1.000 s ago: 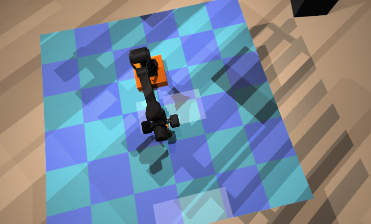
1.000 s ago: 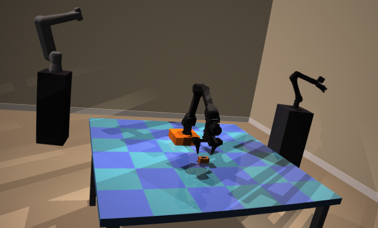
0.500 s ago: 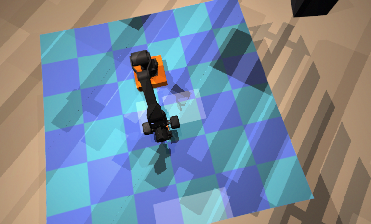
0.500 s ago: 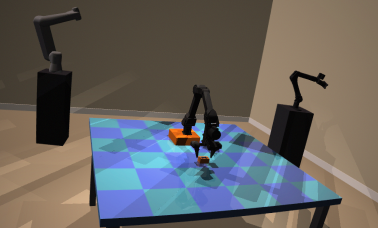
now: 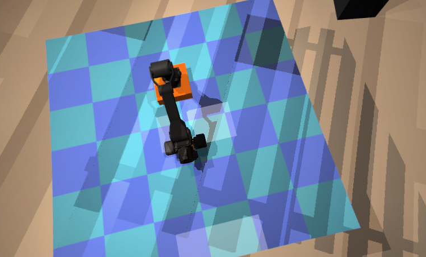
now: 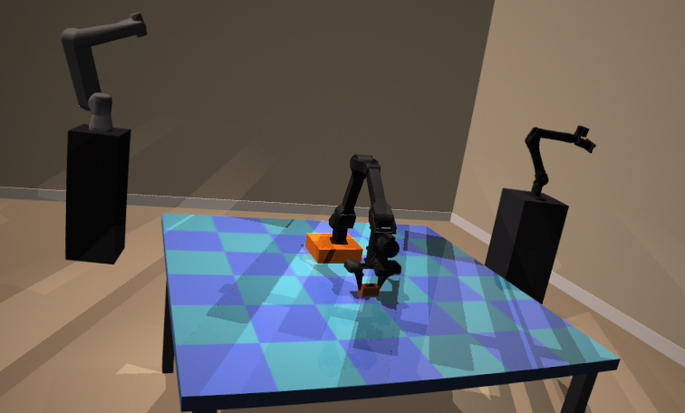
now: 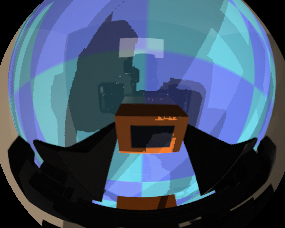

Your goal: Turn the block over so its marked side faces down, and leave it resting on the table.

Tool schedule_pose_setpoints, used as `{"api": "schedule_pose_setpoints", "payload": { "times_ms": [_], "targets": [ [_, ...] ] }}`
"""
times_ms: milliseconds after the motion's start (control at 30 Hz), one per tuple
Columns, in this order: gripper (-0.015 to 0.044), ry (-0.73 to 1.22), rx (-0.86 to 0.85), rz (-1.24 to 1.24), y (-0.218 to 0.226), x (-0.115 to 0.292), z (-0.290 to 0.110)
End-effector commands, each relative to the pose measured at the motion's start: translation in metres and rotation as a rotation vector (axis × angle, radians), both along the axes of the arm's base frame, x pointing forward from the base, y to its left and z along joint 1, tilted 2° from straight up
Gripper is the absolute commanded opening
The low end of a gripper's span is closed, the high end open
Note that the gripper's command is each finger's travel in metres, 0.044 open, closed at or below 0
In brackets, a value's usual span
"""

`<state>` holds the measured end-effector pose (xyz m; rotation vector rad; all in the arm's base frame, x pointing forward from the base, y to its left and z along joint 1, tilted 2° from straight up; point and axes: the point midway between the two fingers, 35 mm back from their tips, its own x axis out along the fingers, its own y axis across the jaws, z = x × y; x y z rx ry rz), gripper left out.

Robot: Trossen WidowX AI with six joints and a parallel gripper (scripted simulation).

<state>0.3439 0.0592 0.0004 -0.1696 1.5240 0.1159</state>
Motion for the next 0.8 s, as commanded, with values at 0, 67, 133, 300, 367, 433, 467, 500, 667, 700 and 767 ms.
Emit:
{"api": "schedule_pose_setpoints", "payload": {
  "times_ms": [0, 67, 133, 300, 367, 433, 467, 500, 667, 700, 767],
  "targets": [
    [0.0269, -0.001, 0.004, 0.006, 0.001, 0.0, 0.0],
    [0.0256, -0.001, 0.004, 0.006, 0.001, 0.0, 0.0],
    [0.0243, -0.001, 0.004, 0.006, 0.001, 0.0, 0.0],
    [0.0209, -0.001, 0.004, 0.006, 0.001, 0.0, 0.0],
    [0.0196, -0.001, 0.004, 0.006, 0.001, 0.0, 0.0],
    [0.0183, -0.001, 0.004, 0.006, 0.001, 0.0, 0.0],
    [0.0176, -0.001, 0.004, 0.006, 0.001, 0.0, 0.0],
    [0.0169, -0.001, 0.004, 0.006, 0.001, 0.0, 0.0],
    [0.0116, -0.001, 0.004, 0.006, 0.001, 0.0, 0.001],
    [0.009, -0.001, 0.004, 0.006, 0.001, 0.0, 0.004],
    [0.0037, -0.001, 0.004, 0.006, 0.001, 0.0, 0.018]
  ]
}}
